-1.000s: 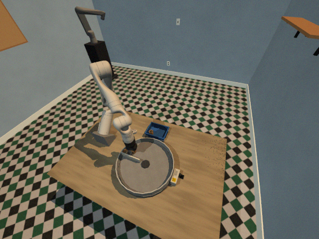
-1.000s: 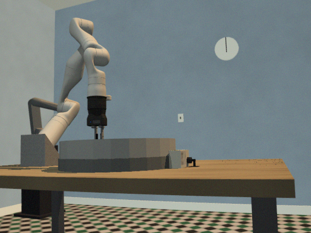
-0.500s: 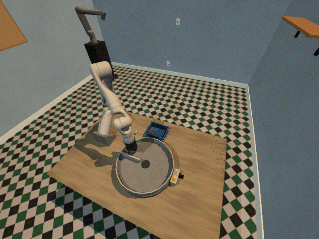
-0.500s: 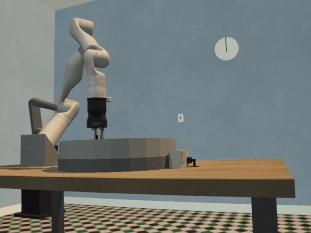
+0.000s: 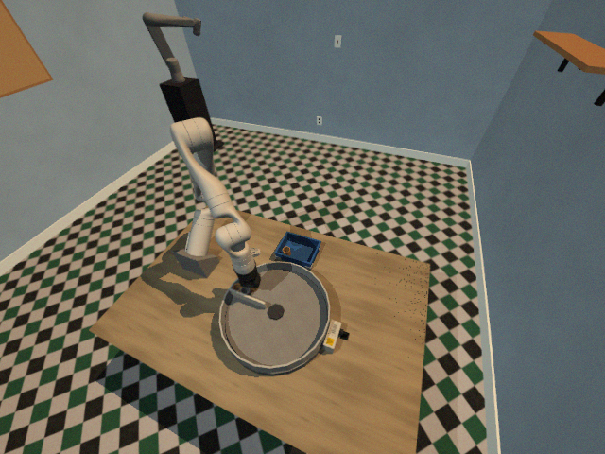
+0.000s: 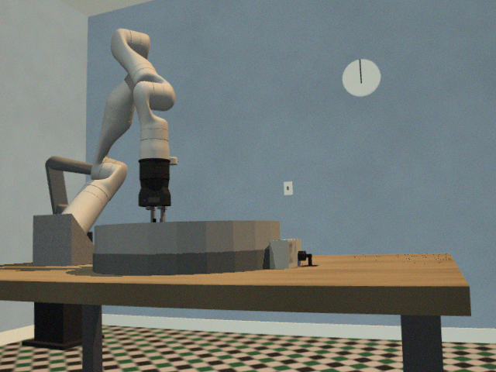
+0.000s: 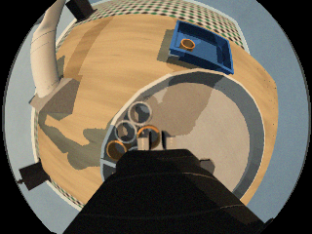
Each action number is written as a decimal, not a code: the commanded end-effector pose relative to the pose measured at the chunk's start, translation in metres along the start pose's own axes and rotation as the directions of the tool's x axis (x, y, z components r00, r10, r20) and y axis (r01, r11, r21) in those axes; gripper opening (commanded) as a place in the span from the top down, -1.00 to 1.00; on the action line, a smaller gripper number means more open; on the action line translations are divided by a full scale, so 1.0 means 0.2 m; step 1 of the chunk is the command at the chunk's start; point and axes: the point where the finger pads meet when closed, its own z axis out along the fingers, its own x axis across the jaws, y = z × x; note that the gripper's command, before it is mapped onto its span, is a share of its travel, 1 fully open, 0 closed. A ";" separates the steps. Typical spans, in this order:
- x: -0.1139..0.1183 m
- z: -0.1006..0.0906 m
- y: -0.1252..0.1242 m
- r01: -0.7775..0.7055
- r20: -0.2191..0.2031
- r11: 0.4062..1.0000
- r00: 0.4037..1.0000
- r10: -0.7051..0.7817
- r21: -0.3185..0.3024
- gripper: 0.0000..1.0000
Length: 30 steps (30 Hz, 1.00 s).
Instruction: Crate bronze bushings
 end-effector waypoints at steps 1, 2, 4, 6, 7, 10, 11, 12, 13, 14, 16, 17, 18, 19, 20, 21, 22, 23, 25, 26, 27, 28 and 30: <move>0.00 0.00 0.00 0.000 -0.001 1.000 1.000 0.000 -0.001 0.10; 0.00 0.00 0.00 0.000 -0.001 1.000 1.000 0.000 -0.001 0.10; 0.00 0.00 0.00 0.000 -0.001 1.000 1.000 0.000 -0.001 0.10; 0.00 0.00 0.00 0.000 -0.001 1.000 1.000 0.000 -0.001 0.10; 0.00 0.01 0.00 0.000 -0.001 1.000 1.000 0.000 -0.001 0.10; 0.00 0.03 0.00 0.000 -0.001 1.000 1.000 0.000 -0.001 0.10; 0.00 0.03 0.00 0.000 -0.001 1.000 1.000 0.000 -0.001 0.10; 0.00 0.03 0.00 0.000 -0.001 1.000 1.000 0.000 -0.001 0.10; 0.00 0.03 0.00 0.000 -0.001 1.000 1.000 0.000 -0.001 0.10; 0.00 0.03 0.00 0.000 -0.001 1.000 1.000 0.000 -0.001 0.10; 0.00 0.03 0.00 0.000 -0.001 1.000 1.000 0.000 -0.001 0.10; 0.00 0.03 0.00 0.000 -0.001 1.000 1.000 0.000 -0.001 0.10; 0.00 0.03 0.00 0.000 -0.001 1.000 1.000 0.000 -0.001 0.10; 0.00 0.03 0.00 0.000 -0.001 1.000 1.000 0.000 -0.001 0.10; 0.00 0.03 0.00 0.000 -0.001 1.000 1.000 0.000 -0.001 0.10; 0.00 0.03 0.00 0.000 -0.001 1.000 1.000 0.000 -0.001 0.10; 0.00 0.03 0.00 0.000 -0.001 1.000 1.000 0.000 -0.001 0.10; 0.00 0.03 0.00 0.000 -0.001 1.000 1.000 0.000 -0.001 0.10; 0.00 0.05 0.00 0.000 -0.001 1.000 1.000 0.000 -0.001 0.10; 0.00 0.05 0.00 0.000 -0.001 1.000 1.000 0.000 -0.001 0.10; 0.00 0.06 0.00 0.000 -0.001 1.000 1.000 0.000 -0.001 0.10; 0.00 0.07 0.00 0.000 -0.001 1.000 1.000 0.000 -0.001 0.10; 0.00 0.07 0.00 0.000 -0.001 1.000 1.000 0.000 -0.001 0.10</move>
